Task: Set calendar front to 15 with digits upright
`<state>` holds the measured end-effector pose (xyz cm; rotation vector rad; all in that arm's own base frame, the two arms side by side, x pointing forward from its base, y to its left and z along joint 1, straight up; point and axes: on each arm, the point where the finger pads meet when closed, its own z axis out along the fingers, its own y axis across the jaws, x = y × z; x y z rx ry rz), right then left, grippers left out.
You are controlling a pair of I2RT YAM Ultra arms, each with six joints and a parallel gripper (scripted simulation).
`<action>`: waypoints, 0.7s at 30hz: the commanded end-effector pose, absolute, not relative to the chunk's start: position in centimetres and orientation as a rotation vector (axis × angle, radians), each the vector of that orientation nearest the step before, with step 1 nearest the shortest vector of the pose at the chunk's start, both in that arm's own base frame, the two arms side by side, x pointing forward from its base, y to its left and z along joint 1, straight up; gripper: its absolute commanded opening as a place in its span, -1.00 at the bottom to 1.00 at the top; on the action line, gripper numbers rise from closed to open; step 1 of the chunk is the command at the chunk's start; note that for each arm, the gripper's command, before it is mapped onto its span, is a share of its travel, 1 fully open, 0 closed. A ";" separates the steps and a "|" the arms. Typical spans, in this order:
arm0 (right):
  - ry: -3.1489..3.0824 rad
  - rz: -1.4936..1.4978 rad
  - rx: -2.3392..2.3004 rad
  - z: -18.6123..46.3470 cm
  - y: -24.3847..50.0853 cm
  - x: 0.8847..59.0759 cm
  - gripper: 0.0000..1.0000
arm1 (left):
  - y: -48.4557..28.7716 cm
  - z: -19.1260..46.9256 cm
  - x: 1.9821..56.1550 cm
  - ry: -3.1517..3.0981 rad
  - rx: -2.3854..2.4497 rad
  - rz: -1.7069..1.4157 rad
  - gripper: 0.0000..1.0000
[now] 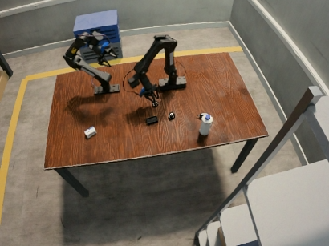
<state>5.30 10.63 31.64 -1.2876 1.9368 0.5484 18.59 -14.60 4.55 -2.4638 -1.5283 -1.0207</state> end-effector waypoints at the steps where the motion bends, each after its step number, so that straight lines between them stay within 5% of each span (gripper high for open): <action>1: 1.950 0.537 -1.292 31.9 10.6 5.4 1.00 | -15.5 5.9 20.2 -1.732 -2.391 -1.092 0.10; 21: 1.844 0.605 -1.175 30.8 17.7 8.9 1.00 | -10.9 5.7 25.8 -2.825 -1.393 -0.908 0.10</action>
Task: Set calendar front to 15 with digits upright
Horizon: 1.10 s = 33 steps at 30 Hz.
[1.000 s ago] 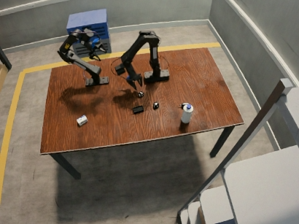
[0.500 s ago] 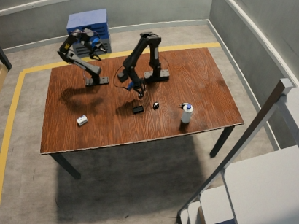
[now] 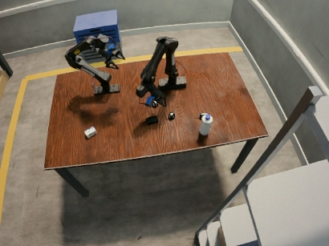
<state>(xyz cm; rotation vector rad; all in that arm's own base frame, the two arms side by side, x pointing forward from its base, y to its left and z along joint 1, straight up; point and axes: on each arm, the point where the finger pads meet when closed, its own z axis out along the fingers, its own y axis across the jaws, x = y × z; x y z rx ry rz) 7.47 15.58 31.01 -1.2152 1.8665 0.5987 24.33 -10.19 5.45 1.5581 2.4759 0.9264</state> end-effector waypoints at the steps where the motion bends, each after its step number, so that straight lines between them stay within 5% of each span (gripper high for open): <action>1: 1.844 0.603 -1.169 30.4 18.1 9.2 1.00 | -10.6 5.6 25.9 2.624 1.216 0.814 0.10; 33: 1.768 0.585 -1.001 21.4 23.4 16.0 1.00 | -7.7 3.0 29.0 3.007 -0.553 0.083 0.10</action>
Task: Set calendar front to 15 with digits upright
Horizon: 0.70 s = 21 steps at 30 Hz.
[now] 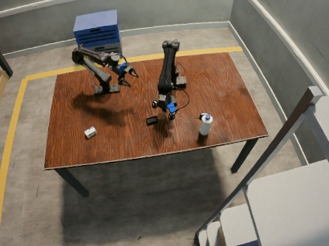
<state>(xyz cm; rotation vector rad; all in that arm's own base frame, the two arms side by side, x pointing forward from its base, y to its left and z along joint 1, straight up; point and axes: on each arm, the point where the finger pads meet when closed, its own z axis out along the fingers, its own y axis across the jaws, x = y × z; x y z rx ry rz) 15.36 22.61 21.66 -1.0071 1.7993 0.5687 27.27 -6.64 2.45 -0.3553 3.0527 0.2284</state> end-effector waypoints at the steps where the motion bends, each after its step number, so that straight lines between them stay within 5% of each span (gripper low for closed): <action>1: 1.771 0.582 -0.999 21.1 23.4 16.1 1.00 | -7.5 2.8 29.1 3.007 -0.609 0.057 0.10; 21: 1.800 0.566 -0.994 19.9 23.0 16.2 1.00 | -5.9 1.0 29.3 3.001 -0.874 -0.013 0.10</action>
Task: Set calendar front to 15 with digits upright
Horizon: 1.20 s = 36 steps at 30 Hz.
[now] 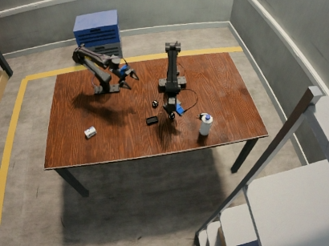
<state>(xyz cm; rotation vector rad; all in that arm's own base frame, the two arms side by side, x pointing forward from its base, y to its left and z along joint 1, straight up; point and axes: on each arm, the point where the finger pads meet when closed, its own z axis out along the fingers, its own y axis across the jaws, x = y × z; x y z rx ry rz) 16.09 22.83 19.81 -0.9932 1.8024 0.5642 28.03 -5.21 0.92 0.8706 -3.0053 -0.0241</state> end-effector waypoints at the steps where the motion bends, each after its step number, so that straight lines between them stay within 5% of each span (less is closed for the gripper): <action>1: 1.800 0.566 -0.994 19.9 23.0 16.2 1.00 | -6.0 1.1 29.8 -3.041 0.886 0.021 0.10; 29: 1.800 0.566 -0.994 19.9 23.0 16.2 1.00 | -5.9 -1.5 29.2 -3.027 0.878 0.008 0.10; 30: 1.800 0.566 -0.994 19.9 23.0 16.2 1.00 | -5.9 -1.5 29.2 -3.027 0.878 0.008 -0.07; 36: 1.800 0.566 -0.994 19.9 23.0 16.2 1.00 | -5.8 -1.1 29.4 -3.029 0.881 0.010 -0.18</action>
